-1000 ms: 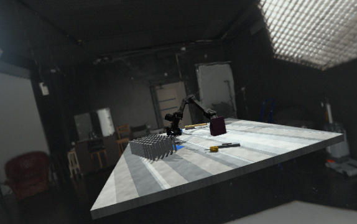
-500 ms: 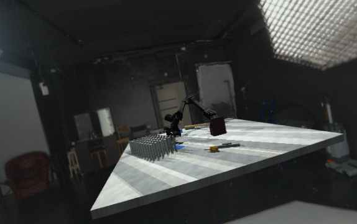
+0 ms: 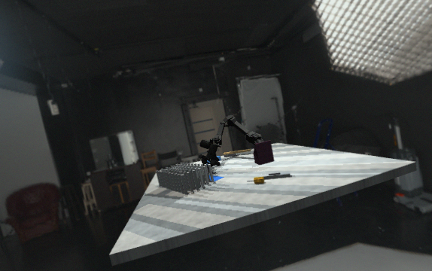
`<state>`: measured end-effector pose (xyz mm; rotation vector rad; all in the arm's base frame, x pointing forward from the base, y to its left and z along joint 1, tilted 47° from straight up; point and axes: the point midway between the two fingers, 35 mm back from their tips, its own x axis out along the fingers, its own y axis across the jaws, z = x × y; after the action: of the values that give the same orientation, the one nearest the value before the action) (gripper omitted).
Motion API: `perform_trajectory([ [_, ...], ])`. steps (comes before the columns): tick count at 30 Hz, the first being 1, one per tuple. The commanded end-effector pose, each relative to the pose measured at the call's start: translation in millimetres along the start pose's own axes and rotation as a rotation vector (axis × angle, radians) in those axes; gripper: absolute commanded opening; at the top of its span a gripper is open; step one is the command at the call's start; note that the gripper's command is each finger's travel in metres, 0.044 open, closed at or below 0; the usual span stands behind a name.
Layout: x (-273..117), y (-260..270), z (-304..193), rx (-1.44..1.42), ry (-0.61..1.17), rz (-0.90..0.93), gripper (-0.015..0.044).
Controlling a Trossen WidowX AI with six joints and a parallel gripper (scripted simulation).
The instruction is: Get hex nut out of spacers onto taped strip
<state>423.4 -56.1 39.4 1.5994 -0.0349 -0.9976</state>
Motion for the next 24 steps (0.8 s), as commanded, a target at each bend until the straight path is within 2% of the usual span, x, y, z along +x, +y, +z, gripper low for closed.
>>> perform_trajectory([
  [1,-1.4,0.3,1.3,0.0,0.008,0.0,0.0],
  [24,-8.0,0.5,15.9,-0.001,0.007,0.0,0.0],
])
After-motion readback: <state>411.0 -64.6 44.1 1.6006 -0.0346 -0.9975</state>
